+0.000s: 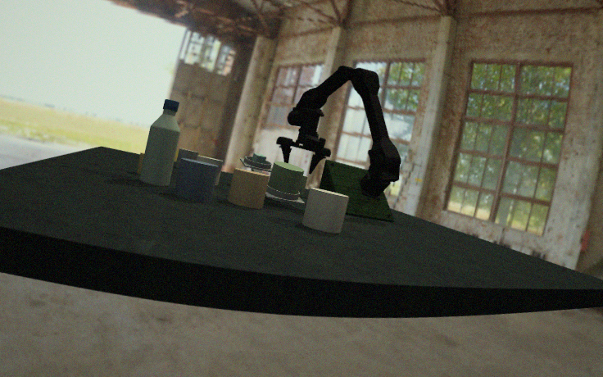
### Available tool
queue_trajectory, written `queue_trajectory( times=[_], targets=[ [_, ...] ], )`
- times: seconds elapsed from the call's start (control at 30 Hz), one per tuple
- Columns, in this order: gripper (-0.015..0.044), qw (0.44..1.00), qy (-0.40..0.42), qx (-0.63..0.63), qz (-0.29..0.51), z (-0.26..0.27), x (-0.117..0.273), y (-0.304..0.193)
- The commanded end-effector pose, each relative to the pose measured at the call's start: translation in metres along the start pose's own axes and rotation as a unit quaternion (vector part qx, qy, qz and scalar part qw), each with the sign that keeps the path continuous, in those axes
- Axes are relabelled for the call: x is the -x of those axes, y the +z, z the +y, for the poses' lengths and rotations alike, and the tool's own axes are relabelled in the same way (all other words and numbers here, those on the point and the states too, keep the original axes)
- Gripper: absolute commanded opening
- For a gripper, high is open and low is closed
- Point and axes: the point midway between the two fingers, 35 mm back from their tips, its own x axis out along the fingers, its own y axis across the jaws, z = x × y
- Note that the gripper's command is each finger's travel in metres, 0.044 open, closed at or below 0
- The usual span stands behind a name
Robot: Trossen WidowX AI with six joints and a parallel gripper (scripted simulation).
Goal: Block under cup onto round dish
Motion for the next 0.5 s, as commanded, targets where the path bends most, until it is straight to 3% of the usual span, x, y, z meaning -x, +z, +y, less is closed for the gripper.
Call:
queue_trajectory(
  times=[0.0,0.23,0.47],
  targets=[
    [0.0440,1.000,0.004,0.002,-0.003,0.001,0.004,0.001],
    [0.0260,1.000,0.012,-0.007,0.020,-0.022,0.017,0.014],
    [0.0260,0.994,0.008,-0.111,0.022,-0.035,0.022,0.020]
  ],
)
